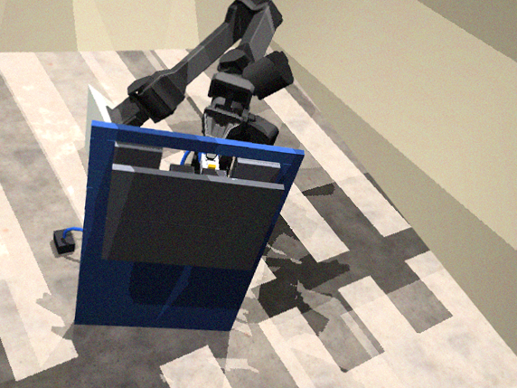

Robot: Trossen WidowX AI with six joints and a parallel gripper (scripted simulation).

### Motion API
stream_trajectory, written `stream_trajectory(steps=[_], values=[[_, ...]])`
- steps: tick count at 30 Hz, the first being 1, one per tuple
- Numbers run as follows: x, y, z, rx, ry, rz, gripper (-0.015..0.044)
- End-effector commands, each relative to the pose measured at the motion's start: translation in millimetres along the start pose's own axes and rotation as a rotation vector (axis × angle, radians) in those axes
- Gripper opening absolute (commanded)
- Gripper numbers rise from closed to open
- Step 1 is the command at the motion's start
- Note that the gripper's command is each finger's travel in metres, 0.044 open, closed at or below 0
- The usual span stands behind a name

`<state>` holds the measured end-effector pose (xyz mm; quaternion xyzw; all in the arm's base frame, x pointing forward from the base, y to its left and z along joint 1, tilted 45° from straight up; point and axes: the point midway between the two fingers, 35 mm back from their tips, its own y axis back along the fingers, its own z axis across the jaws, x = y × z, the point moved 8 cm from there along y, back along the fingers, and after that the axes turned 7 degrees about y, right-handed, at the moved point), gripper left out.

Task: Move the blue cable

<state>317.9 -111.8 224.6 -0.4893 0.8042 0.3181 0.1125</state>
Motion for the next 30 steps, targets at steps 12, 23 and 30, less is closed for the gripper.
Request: stream_trajectory(steps=[12,23,30], values=[[3.3,8.5,-0.3,0.004,0.003,-0.001,0.0000],[5.4,13.4,0.0,0.004,0.003,0.000,0.0000],[6.8,16.7,0.2,0.004,0.003,0.000,0.0000]])
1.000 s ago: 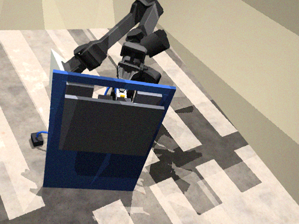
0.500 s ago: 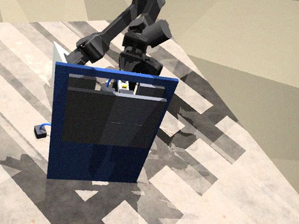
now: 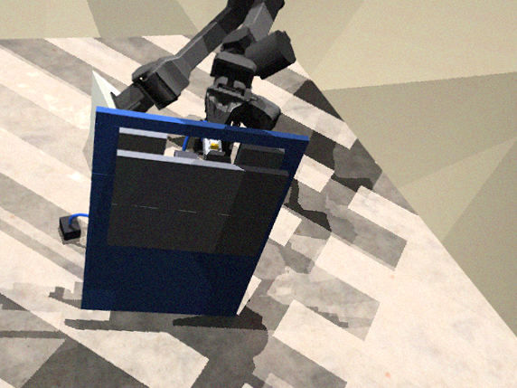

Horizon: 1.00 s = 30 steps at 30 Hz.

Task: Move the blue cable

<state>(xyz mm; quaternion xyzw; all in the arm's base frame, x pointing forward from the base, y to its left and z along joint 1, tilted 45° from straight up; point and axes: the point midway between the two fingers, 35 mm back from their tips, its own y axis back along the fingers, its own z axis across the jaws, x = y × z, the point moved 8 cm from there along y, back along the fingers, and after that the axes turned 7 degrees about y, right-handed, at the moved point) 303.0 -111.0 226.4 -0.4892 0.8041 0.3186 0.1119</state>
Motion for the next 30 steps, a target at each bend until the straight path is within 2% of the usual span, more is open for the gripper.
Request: stream_trajectory(steps=[1,30], values=[[1.1,3.4,-0.8,0.005,0.003,-0.001,0.0000],[7.1,17.1,0.0,0.004,0.003,0.000,0.0000]])
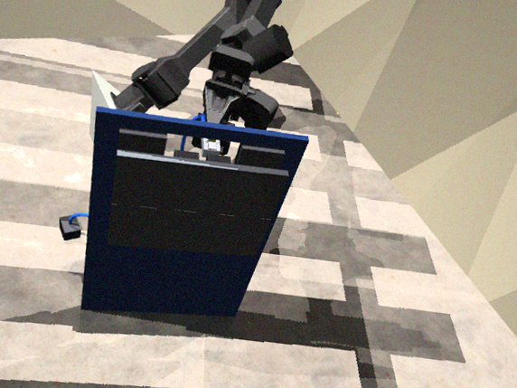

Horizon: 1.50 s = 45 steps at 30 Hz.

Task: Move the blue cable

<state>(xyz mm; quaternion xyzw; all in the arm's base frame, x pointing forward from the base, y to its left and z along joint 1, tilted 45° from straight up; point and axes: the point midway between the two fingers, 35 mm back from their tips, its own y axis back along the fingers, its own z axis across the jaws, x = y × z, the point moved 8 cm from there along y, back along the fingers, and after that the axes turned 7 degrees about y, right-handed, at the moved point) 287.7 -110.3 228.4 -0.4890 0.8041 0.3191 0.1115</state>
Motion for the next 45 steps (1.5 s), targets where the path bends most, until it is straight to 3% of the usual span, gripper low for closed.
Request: stream_trajectory(steps=[1,33,45], values=[[1.1,3.3,-0.8,0.005,0.003,-0.001,0.0000],[7.6,18.3,1.0,0.004,0.003,0.000,0.0000],[-1.3,12.6,54.9,0.002,0.001,0.000,0.0000]])
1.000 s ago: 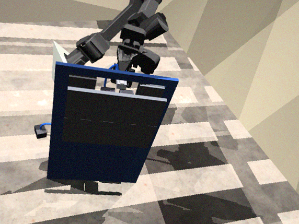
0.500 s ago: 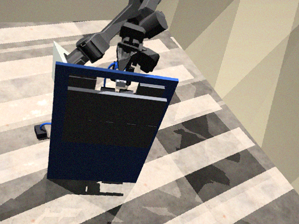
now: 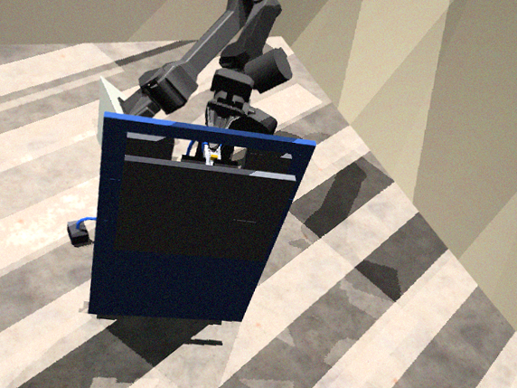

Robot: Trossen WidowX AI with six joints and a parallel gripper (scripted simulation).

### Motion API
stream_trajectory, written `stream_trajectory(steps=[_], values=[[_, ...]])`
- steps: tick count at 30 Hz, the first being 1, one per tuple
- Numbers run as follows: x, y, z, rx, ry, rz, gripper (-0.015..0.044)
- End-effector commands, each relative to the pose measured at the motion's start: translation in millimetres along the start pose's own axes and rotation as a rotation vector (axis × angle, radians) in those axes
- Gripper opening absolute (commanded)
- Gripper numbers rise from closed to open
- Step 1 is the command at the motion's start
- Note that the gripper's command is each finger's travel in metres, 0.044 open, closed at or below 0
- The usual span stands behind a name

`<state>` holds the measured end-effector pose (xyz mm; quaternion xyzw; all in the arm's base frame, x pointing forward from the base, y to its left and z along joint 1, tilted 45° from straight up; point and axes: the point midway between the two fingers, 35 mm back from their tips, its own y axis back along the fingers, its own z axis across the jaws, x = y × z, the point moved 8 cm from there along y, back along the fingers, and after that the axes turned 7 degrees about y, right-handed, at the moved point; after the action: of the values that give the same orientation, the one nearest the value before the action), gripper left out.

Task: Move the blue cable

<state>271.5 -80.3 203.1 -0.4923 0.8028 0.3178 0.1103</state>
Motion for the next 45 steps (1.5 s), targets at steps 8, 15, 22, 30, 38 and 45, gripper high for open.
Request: stream_trajectory(steps=[8,15,22,30,38,45], values=[[-3.3,2.2,48.8,0.005,-0.005,0.004,0.0000],[-5.1,1.6,48.5,0.006,-0.007,0.006,0.0000],[-9.0,-0.1,46.1,0.008,-0.009,0.010,0.0000],[-11.7,-3.1,44.8,0.009,-0.010,0.013,0.0000],[-12.6,-5.7,44.4,0.010,-0.010,0.013,0.0000],[-14.4,-8.1,42.4,0.010,-0.011,0.013,0.0000]])
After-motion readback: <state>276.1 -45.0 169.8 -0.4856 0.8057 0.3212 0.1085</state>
